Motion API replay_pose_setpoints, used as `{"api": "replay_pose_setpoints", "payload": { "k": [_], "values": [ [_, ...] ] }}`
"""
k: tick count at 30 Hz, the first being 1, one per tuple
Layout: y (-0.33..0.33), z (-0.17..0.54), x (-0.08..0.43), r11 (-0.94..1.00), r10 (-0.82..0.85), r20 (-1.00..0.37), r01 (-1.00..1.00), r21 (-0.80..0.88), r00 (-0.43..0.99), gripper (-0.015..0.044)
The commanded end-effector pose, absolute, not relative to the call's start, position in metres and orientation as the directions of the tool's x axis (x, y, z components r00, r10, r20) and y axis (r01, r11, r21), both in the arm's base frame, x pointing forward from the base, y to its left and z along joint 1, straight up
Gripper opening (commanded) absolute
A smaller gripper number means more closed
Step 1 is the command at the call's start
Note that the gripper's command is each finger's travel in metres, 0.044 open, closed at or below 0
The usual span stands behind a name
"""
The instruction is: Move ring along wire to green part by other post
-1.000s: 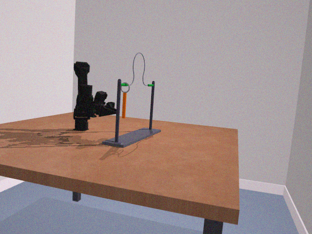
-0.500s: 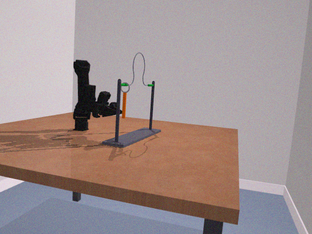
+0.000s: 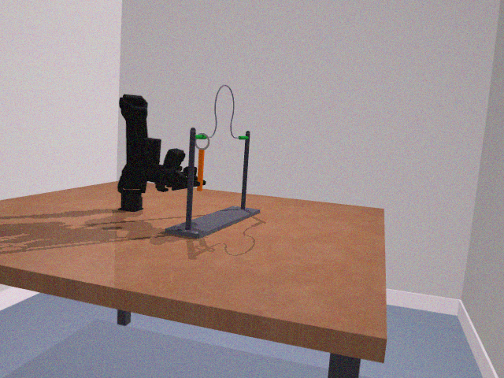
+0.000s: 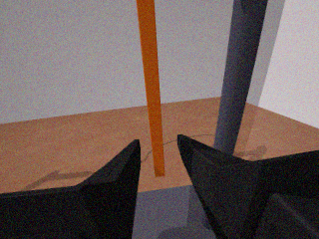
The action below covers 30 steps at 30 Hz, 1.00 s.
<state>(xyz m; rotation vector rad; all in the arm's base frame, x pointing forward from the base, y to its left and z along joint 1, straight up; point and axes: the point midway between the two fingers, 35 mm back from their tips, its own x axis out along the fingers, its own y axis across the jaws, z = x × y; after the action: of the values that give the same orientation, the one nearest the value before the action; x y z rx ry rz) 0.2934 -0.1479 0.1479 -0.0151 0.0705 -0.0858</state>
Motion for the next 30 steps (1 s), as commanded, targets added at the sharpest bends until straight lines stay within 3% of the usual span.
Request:
{"api": "replay_pose_setpoints", "payload": {
  "k": [1,30],
  "values": [
    [-0.149,0.147,0.302,0.996,-0.088,-0.070,0.088,-0.014,0.994,0.0160],
    [-0.148,0.144,0.322,0.996,-0.088,-0.067,0.088,-0.013,0.994,0.0160]
  ]
}}
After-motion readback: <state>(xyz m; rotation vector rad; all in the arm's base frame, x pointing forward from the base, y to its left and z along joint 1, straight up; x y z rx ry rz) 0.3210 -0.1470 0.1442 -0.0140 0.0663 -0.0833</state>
